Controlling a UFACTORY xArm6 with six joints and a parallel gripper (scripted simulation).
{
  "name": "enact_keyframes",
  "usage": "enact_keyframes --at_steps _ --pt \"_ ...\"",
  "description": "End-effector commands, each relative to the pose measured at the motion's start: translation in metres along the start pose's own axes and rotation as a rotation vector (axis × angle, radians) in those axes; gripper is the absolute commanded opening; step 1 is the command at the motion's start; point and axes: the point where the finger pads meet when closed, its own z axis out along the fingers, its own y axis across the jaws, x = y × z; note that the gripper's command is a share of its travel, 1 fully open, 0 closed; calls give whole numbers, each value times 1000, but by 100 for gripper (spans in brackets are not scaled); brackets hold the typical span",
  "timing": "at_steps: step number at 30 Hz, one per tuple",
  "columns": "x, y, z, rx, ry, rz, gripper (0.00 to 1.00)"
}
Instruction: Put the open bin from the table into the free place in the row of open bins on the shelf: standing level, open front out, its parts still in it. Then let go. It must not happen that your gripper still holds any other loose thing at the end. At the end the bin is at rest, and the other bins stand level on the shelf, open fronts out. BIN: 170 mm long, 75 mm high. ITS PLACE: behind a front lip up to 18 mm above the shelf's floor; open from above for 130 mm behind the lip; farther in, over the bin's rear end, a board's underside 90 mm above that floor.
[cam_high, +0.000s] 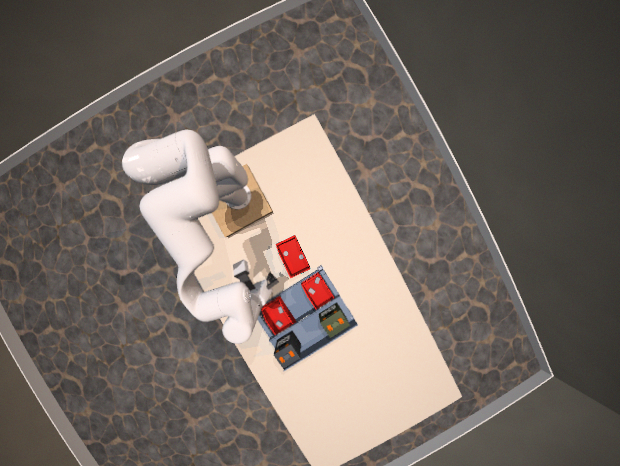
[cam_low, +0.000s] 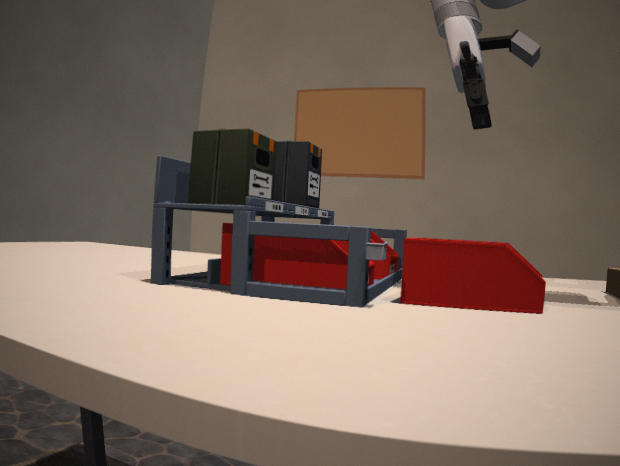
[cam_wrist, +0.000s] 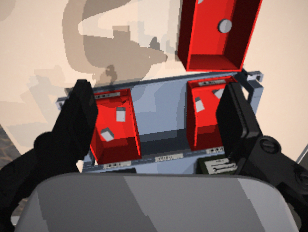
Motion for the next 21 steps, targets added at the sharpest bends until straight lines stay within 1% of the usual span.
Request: enact_keyframes --at_steps 1,4,9,21 --pt "-3 1 -2 11 -15 0 100" --pt "-3 1 -2 11 -15 0 100" --pt "-41 27 -30 130 -185 -27 100" --pt "-41 27 -30 130 -185 -27 100"
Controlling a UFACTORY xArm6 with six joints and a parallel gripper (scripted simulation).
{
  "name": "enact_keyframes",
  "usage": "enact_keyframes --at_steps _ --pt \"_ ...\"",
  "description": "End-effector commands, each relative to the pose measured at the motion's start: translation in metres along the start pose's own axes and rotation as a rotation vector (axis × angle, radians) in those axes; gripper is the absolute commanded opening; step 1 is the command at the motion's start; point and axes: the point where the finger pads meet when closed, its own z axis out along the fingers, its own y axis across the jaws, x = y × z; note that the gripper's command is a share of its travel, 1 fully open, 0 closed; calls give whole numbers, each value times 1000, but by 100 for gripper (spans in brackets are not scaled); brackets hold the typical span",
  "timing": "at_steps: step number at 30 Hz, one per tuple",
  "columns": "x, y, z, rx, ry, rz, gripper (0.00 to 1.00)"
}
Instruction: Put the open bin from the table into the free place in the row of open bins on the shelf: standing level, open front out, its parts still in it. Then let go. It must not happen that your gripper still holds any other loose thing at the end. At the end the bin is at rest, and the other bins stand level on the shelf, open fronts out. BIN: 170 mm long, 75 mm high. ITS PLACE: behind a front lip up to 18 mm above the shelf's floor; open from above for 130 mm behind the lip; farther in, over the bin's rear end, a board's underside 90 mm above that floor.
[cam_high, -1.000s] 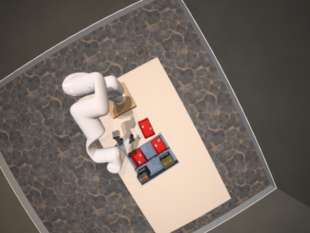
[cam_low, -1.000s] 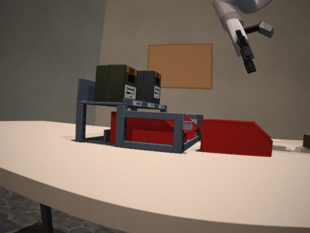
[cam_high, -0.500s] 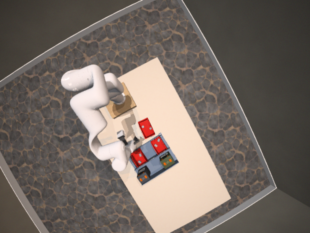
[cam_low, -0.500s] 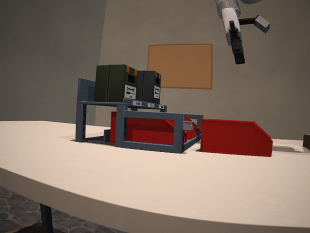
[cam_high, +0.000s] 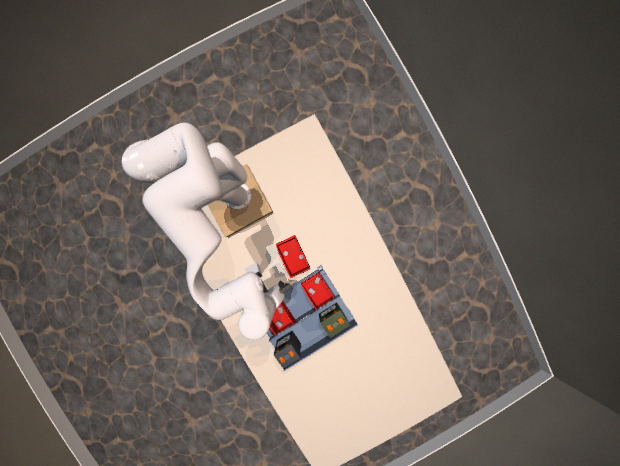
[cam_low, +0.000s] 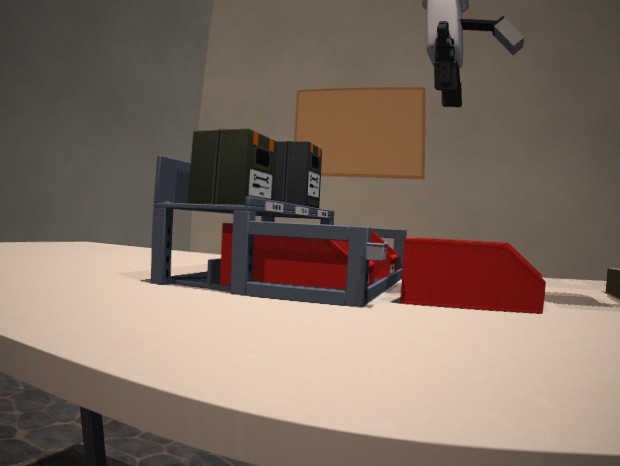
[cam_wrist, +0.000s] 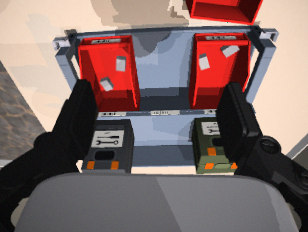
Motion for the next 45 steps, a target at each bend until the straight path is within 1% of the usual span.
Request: enact_keyframes --at_steps 1,5,34,45 --pt "-10 4 -6 0 -5 0 100" --pt "-45 22 -26 2 -7 0 100" --pt "-43 21 -24 2 -8 0 100" --pt "-38 18 -21 2 -8 0 100"
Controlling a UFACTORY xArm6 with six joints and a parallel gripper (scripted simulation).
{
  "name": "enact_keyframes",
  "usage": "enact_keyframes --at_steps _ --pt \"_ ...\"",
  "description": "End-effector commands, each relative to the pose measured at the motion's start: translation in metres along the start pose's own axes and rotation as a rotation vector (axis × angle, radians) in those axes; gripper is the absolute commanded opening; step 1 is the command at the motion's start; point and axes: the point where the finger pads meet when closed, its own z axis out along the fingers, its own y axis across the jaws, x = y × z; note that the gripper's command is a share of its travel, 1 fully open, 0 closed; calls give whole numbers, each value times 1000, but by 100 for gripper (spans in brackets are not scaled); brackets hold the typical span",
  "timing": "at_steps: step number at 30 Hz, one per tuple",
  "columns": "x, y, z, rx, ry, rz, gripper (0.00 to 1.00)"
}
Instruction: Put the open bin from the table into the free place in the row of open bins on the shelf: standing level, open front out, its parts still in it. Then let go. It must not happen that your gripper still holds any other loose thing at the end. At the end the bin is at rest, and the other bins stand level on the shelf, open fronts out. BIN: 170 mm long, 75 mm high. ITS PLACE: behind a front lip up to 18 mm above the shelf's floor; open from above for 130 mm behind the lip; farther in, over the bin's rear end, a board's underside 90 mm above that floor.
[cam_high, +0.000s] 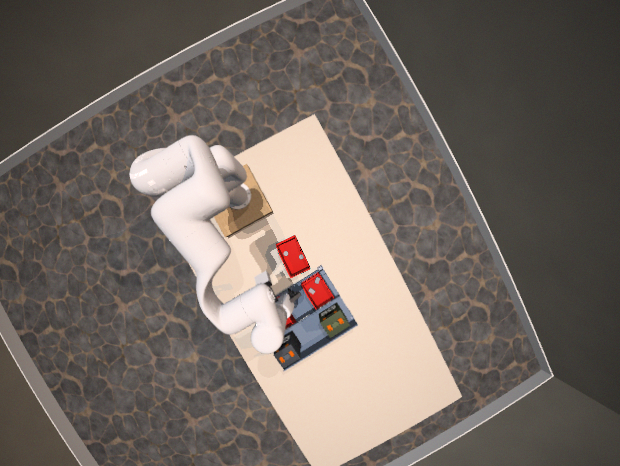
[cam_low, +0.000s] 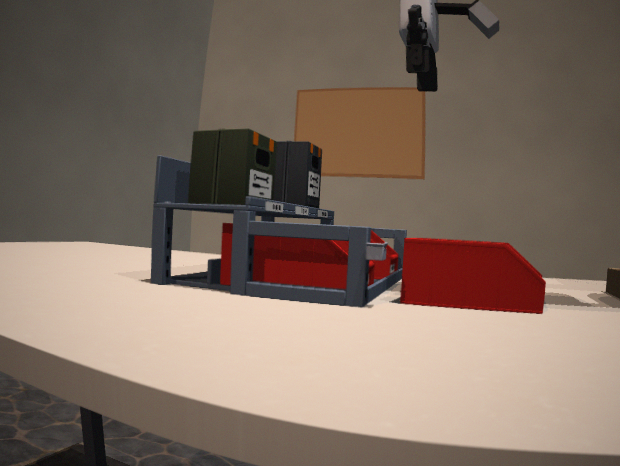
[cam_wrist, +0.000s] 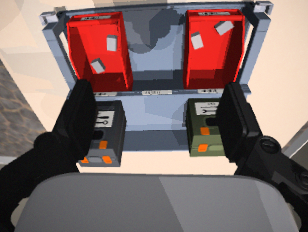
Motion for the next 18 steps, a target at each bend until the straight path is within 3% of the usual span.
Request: enact_keyframes --at_steps 1,18 --pt "-1 0 -2 0 -5 0 100" --pt "2 -1 0 0 -5 0 100"
